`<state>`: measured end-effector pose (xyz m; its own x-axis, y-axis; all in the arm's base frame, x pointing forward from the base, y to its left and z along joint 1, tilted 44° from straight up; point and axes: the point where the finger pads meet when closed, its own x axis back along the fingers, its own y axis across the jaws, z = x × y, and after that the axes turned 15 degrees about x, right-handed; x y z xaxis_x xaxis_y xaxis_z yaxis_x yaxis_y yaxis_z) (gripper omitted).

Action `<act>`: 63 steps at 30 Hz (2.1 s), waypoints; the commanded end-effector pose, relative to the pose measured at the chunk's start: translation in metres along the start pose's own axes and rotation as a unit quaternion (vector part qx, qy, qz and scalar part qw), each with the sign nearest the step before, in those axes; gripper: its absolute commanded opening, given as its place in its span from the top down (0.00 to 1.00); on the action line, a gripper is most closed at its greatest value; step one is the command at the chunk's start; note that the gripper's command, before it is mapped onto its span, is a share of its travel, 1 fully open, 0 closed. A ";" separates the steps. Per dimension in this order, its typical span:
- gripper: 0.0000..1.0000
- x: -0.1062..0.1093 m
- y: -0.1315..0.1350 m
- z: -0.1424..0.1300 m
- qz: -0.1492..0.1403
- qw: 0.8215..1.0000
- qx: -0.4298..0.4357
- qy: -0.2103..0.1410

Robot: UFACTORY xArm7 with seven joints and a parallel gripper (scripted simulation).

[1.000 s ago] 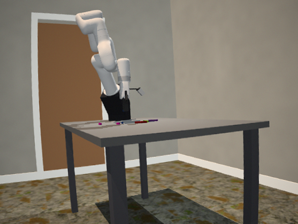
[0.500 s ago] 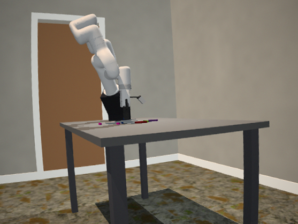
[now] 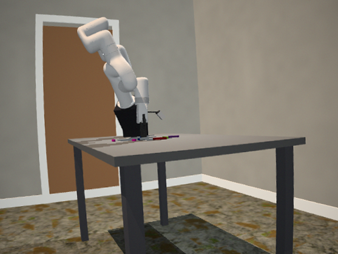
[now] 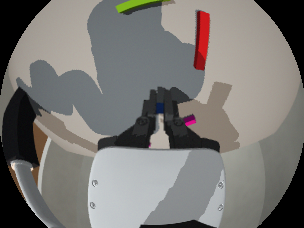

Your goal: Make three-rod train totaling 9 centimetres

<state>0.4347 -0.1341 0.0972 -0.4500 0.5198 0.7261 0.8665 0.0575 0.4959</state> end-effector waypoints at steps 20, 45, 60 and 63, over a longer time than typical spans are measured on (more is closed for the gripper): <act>0.96 0.000 0.001 0.000 -0.001 1.000 0.000 0.000; 0.96 -0.011 0.001 0.000 -0.001 1.000 0.000 0.000; 0.96 -0.012 0.001 0.000 -0.001 1.000 0.000 0.000; 0.96 -0.012 0.001 0.000 -0.001 1.000 0.000 0.000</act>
<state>0.4402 -0.1406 0.0881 -0.4502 0.5199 0.7260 0.8664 0.0575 0.4961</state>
